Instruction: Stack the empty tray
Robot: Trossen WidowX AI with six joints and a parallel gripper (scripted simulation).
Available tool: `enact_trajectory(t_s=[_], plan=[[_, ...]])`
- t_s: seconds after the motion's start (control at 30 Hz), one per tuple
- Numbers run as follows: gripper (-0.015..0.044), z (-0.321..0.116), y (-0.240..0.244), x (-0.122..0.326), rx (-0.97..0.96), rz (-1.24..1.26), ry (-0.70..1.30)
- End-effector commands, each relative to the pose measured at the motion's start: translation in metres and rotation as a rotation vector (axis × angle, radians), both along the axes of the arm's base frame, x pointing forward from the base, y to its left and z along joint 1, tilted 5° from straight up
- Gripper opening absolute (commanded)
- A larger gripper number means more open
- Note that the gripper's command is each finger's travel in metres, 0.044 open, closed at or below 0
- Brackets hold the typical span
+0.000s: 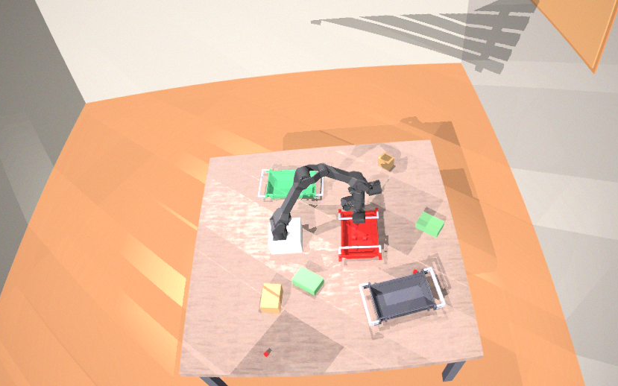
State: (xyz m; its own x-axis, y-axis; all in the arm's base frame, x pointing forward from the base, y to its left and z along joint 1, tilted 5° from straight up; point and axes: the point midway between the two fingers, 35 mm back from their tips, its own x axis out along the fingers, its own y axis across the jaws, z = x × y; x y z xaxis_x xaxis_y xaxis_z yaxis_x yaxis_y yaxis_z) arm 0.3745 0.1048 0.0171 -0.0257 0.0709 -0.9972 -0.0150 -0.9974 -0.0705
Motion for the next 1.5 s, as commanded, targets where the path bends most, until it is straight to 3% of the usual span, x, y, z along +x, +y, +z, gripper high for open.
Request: enact_trajectory(t_s=[0.0,0.87,1.0,1.47], plan=[[0.0089,0.0293,0.0021,0.0032,0.010,0.006,-0.019],[0.0089,0.0276,0.0014,0.0035,0.005,0.001,-0.017],[0.0000,0.0276,0.0014,0.0035,0.005,0.001,-0.017],[0.0000,0.0285,0.0014,0.0034,0.005,0.001,-0.018]])
